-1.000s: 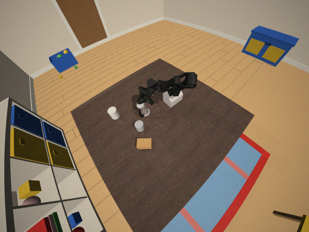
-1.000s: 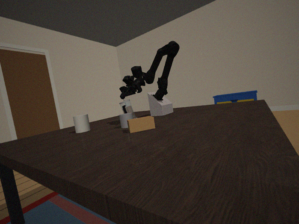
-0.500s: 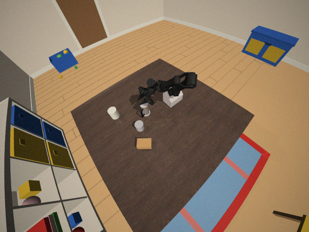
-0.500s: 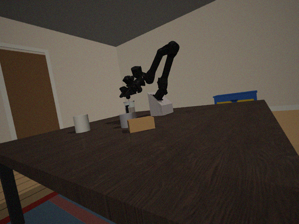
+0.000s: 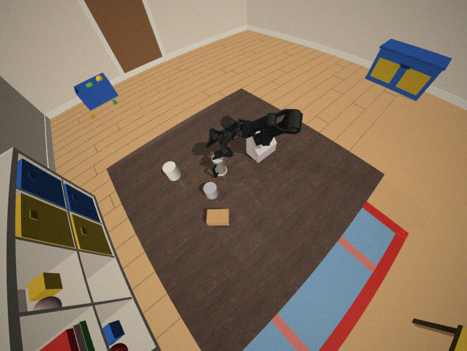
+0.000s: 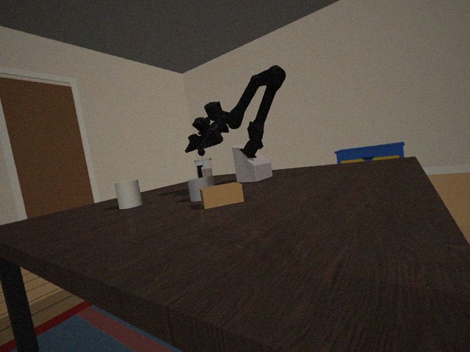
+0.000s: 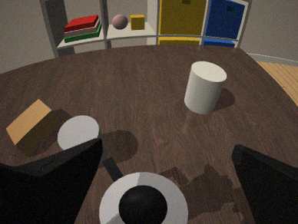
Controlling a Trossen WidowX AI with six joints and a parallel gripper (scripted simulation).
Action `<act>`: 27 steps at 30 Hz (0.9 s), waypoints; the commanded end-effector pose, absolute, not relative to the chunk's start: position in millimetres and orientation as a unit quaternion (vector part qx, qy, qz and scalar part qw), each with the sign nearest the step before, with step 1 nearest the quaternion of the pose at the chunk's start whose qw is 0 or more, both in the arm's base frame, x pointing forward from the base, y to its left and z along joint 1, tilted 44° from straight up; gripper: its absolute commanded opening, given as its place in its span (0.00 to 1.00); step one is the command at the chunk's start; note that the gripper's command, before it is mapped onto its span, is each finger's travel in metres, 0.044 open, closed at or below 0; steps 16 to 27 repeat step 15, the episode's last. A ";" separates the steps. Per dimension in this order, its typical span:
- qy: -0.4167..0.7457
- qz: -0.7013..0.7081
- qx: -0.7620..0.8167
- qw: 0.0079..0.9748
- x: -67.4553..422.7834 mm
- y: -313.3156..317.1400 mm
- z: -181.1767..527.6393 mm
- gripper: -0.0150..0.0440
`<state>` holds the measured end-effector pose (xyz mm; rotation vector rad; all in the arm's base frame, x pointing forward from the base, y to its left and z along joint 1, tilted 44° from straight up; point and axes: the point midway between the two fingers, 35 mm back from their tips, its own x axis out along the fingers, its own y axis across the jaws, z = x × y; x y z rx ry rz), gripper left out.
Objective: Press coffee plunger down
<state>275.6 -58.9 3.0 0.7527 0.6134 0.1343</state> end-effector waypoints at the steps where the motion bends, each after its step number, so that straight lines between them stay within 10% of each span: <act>1: 0.293 0.066 0.356 0.885 274.5 -74.8 20.3 1.00; 27: 0.292 0.068 0.362 0.883 253.3 -96.0 66.7 1.00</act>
